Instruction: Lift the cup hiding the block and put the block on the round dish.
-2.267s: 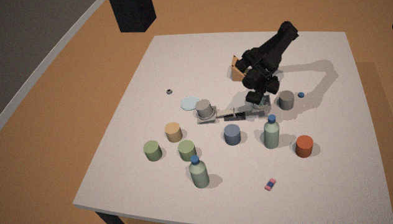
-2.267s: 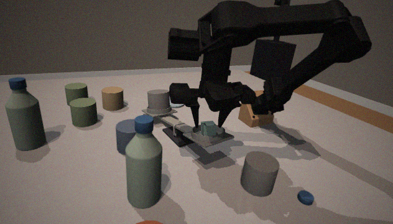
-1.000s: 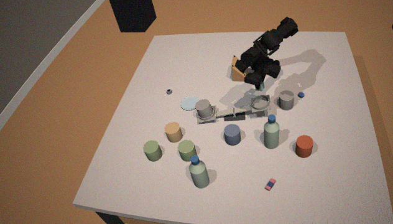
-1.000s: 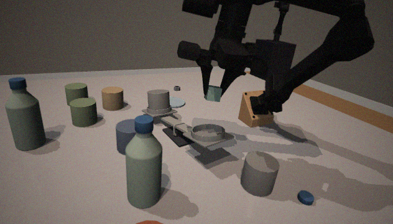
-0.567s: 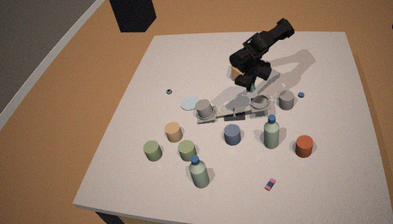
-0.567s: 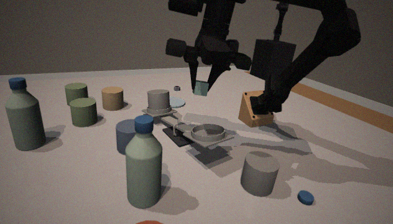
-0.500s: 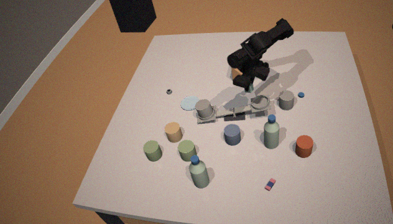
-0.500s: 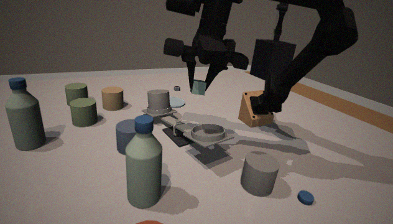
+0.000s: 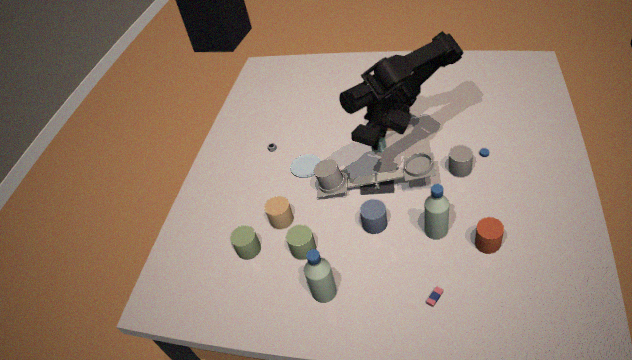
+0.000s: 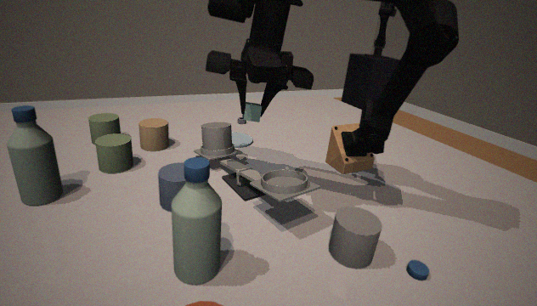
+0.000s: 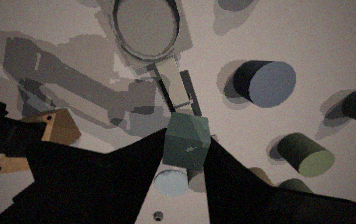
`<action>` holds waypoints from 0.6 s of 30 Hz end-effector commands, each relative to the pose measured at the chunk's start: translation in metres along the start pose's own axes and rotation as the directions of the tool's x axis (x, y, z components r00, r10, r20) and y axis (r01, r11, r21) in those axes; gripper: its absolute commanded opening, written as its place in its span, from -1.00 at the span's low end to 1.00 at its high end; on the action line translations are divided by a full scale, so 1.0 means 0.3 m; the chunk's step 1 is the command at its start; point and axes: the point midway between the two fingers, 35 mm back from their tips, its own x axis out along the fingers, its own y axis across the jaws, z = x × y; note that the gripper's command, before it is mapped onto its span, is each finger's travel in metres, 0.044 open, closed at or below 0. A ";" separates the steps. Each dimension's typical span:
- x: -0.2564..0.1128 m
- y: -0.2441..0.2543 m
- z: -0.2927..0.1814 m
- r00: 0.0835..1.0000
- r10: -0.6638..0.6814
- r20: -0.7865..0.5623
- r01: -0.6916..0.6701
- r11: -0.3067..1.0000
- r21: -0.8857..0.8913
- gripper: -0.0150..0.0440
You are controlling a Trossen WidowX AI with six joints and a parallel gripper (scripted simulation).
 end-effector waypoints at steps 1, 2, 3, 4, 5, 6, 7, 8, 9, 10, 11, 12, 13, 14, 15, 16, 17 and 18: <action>0.003 -0.024 -0.048 1.000 -0.004 -0.008 0.004 1.000 -0.006 -0.49; 0.006 -0.029 -0.060 1.000 -0.002 -0.009 0.002 1.000 -0.006 -0.49; 0.008 -0.033 -0.073 1.000 -0.001 -0.010 0.001 1.000 -0.005 -0.49; 0.011 -0.037 -0.085 1.000 0.000 -0.011 0.000 1.000 -0.005 -0.49; 0.014 -0.042 -0.098 1.000 0.001 -0.012 -0.001 1.000 -0.005 -0.49; 0.017 -0.046 -0.111 1.000 0.002 -0.012 -0.003 1.000 -0.005 -0.49; 0.019 -0.049 -0.123 1.000 0.004 -0.013 -0.004 1.000 -0.004 -0.49; 0.022 -0.053 -0.136 1.000 0.005 -0.014 -0.005 1.000 -0.004 -0.49; 0.026 -0.055 -0.149 1.000 0.007 -0.015 -0.008 1.000 -0.003 -0.49; 0.029 -0.057 -0.163 1.000 0.010 -0.016 -0.010 1.000 -0.003 -0.49; 0.032 -0.059 -0.176 1.000 0.013 -0.017 -0.013 1.000 -0.002 -0.49; 0.035 -0.061 -0.190 1.000 0.015 -0.018 -0.015 1.000 -0.002 -0.49; 0.039 -0.063 -0.203 1.000 0.018 -0.020 -0.018 1.000 -0.001 -0.49; 0.042 -0.064 -0.217 1.000 0.020 -0.021 -0.020 1.000 0.000 -0.49; 0.046 -0.066 -0.230 1.000 0.023 -0.021 -0.023 1.000 0.000 -0.49; 0.050 -0.067 -0.244 0.999 0.026 -0.022 -0.026 1.000 0.001 -0.49; 0.053 -0.068 -0.257 0.999 0.028 -0.023 -0.028 1.000 0.001 -0.49; 0.057 -0.069 -0.271 0.999 0.031 -0.024 -0.031 1.000 0.002 -0.49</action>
